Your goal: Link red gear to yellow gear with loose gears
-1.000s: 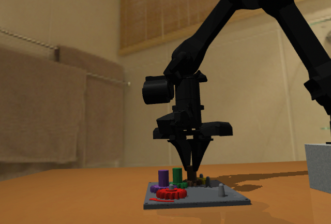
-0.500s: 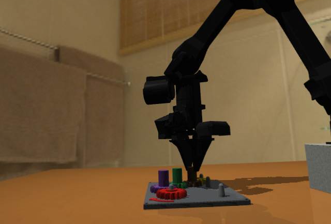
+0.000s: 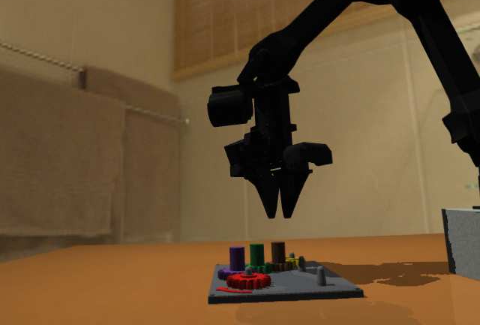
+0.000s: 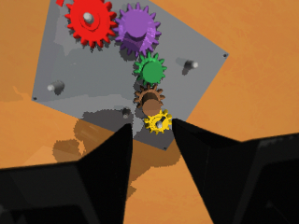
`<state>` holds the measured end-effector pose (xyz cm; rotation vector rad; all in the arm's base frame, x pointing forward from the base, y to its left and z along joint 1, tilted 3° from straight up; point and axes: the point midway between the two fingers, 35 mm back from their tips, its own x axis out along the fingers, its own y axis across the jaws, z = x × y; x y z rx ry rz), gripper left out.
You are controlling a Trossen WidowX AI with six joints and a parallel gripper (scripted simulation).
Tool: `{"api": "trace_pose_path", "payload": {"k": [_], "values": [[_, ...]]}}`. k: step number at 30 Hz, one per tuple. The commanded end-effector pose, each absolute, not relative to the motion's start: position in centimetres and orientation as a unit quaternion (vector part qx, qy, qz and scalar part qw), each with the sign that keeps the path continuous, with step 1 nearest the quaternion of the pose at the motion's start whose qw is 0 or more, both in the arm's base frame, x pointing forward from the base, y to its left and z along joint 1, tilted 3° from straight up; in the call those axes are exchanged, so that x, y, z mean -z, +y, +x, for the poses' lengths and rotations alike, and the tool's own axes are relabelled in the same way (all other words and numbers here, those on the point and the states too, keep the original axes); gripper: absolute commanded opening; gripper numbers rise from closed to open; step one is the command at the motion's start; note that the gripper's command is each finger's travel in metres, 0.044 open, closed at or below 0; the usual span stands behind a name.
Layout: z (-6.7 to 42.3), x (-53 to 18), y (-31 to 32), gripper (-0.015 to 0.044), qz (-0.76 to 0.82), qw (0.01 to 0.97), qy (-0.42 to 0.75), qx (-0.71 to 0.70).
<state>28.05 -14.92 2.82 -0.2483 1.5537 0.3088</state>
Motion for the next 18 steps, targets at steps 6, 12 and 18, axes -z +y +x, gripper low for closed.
{"api": "trace_pose_path", "payload": {"k": [6, 12, 18], "values": [[27.9, -7.5, -15.0, 0.0376, -0.114, 0.699, 0.693, -0.136], [27.9, -7.5, -15.0, 0.0440, -0.114, 0.699, 0.693, -0.136], [27.9, -7.5, -15.0, 0.0440, -0.114, 0.699, 0.693, -0.136]]}}
